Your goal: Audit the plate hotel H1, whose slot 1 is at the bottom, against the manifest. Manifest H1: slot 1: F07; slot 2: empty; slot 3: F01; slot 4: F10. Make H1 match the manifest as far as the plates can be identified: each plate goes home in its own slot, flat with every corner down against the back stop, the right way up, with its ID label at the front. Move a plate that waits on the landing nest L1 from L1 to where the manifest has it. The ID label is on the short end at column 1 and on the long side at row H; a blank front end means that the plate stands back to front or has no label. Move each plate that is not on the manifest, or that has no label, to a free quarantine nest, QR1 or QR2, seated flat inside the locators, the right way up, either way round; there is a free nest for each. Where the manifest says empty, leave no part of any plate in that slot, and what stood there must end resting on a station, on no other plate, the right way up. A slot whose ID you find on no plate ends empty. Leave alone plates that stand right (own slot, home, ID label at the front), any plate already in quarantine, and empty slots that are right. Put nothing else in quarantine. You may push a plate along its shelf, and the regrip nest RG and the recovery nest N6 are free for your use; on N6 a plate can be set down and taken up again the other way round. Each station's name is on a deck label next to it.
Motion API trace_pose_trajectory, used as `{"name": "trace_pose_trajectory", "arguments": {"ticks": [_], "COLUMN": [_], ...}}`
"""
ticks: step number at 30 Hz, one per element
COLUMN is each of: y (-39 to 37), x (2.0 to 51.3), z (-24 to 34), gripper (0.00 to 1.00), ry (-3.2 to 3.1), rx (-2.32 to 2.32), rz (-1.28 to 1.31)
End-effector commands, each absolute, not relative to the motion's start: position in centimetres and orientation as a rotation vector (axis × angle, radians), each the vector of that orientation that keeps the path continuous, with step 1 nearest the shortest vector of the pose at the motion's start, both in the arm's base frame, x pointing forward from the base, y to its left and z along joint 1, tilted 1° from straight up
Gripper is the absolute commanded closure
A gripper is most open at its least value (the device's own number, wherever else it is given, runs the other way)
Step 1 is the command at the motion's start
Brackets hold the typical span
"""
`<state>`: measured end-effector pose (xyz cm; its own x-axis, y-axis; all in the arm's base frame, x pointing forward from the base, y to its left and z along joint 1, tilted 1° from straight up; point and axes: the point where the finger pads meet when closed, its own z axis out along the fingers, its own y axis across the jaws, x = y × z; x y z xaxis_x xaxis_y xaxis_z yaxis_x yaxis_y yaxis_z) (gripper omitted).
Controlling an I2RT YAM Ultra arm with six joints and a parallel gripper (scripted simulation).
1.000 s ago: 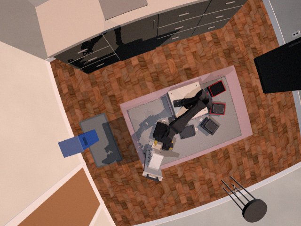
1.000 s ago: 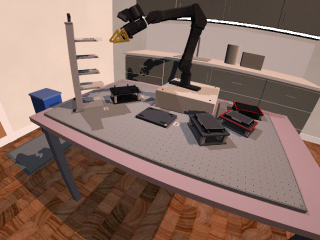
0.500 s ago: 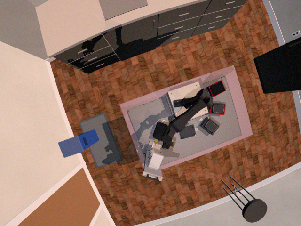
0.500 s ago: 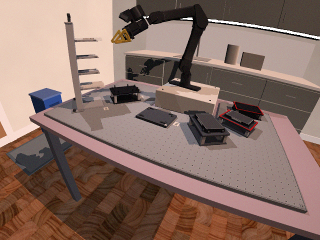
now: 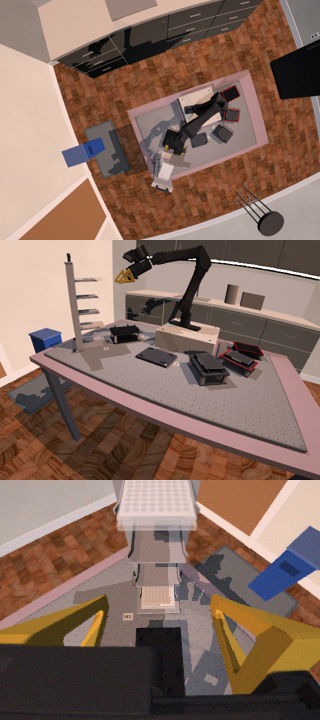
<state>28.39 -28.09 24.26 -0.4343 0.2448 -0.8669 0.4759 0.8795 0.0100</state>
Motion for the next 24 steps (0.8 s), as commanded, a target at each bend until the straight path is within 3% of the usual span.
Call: {"name": "trace_pose_trajectory", "arguments": {"ticks": [1,24], "y": [-27.9,-27.9], "x": [28.4,28.5], "z": [24.3,20.9], "gripper": [0.00,0.00], "ry": [2.036,2.036], "rx": [0.509,0.509], "rz": [-0.286,-0.286]}}
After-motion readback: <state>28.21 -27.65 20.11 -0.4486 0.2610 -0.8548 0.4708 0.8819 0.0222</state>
